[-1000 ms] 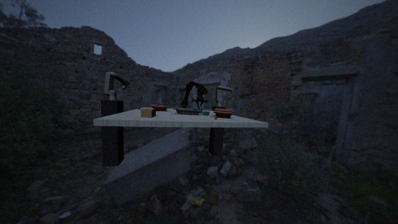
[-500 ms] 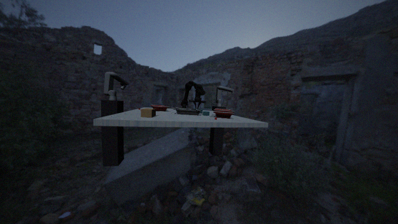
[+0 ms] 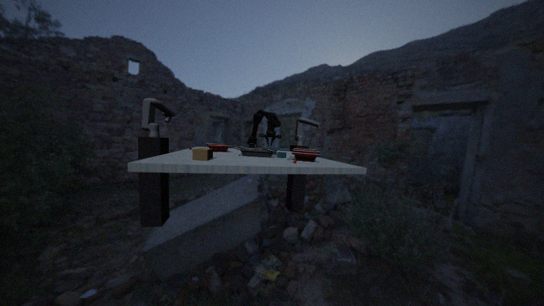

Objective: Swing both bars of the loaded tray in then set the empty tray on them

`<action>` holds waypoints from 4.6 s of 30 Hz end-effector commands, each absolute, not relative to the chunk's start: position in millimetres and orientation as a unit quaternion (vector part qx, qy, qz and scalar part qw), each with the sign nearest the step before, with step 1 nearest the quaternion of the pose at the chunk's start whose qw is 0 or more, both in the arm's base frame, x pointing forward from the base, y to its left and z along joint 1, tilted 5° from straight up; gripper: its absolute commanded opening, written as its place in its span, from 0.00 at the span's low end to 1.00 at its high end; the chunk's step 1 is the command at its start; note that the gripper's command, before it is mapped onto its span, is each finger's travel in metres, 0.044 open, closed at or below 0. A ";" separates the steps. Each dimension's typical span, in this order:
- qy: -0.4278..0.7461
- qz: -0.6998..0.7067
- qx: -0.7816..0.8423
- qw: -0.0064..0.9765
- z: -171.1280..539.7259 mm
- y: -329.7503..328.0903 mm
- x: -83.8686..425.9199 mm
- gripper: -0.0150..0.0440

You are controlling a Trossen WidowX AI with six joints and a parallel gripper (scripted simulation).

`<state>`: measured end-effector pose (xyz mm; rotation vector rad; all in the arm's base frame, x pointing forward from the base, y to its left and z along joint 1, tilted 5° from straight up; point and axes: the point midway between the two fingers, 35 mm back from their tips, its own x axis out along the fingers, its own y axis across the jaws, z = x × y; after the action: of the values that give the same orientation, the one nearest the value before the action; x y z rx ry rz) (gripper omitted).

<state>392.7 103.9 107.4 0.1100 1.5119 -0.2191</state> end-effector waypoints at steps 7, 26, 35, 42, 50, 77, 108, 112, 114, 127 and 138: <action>0.684 -0.099 0.050 0.721 107.0 104.0 393.2 0.40; 0.669 -0.090 0.052 0.736 189.1 109.1 386.8 0.40; 0.680 -0.100 0.047 0.725 151.3 -31.8 388.0 0.40; 0.683 -0.107 0.043 0.721 137.6 -145.9 341.4 0.40; 0.684 -0.108 0.043 0.721 135.5 -155.5 335.3 0.40; 0.684 -0.108 0.043 0.721 97.1 -147.7 339.4 0.40; 0.683 -0.105 0.046 0.721 121.2 -85.7 352.2 0.40; 0.683 -0.105 0.046 0.721 130.7 -85.4 351.1 0.40; 0.684 -0.103 0.046 0.721 123.6 -85.3 352.5 0.40; 0.684 -0.103 0.046 0.721 123.6 -85.3 352.5 0.40; 0.684 -0.103 0.046 0.721 123.6 -85.3 352.5 0.25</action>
<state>352.0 -85.2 123.9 0.1015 1.5137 -0.2272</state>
